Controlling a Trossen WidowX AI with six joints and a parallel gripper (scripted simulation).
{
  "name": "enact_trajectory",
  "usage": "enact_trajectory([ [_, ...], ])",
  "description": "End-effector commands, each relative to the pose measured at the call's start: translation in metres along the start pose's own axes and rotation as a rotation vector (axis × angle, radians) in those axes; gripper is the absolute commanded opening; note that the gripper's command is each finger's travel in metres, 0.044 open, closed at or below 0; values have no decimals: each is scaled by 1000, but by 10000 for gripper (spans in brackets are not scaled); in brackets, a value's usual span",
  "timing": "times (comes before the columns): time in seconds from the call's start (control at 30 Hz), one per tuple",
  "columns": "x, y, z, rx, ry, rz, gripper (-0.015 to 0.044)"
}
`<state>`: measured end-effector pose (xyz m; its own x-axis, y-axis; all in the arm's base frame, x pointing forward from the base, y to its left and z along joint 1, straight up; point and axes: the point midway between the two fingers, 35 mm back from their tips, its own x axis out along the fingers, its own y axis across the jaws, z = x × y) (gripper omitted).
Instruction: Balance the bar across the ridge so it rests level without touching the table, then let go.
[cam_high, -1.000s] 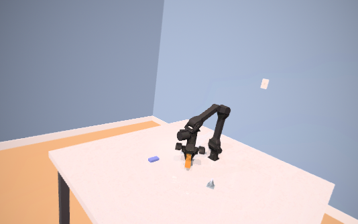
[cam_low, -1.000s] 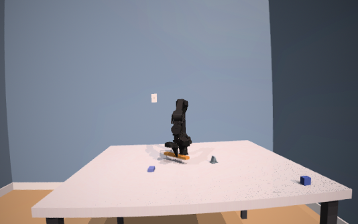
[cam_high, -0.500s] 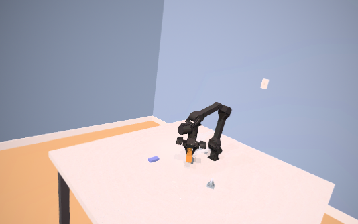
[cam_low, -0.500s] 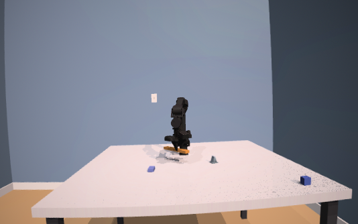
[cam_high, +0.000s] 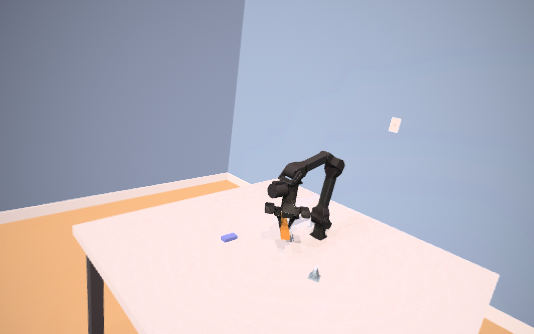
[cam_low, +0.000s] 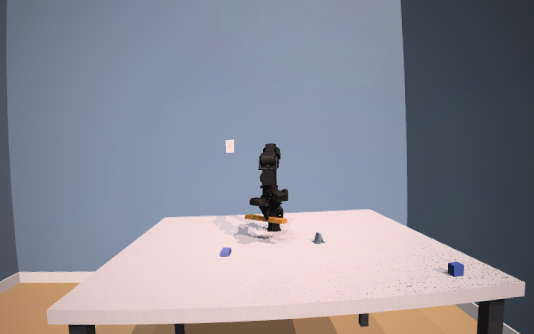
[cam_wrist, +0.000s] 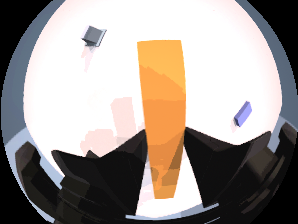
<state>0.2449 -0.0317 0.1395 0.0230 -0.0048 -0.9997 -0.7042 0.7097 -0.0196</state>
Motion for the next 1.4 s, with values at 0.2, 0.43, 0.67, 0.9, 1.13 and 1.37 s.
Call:
enact_trajectory([
  [0.2,-4,6,33,-188,-4,2,0],
  [0.43,-5,13,55,-307,-6,2,0],
  [0.67,-6,22,76,-426,-8,3,0],
  [0.9,-7,35,97,-543,-10,3,0],
  [1.13,-7,49,117,-659,-13,3,0],
  [1.37,-7,67,136,-774,-15,3,0],
])
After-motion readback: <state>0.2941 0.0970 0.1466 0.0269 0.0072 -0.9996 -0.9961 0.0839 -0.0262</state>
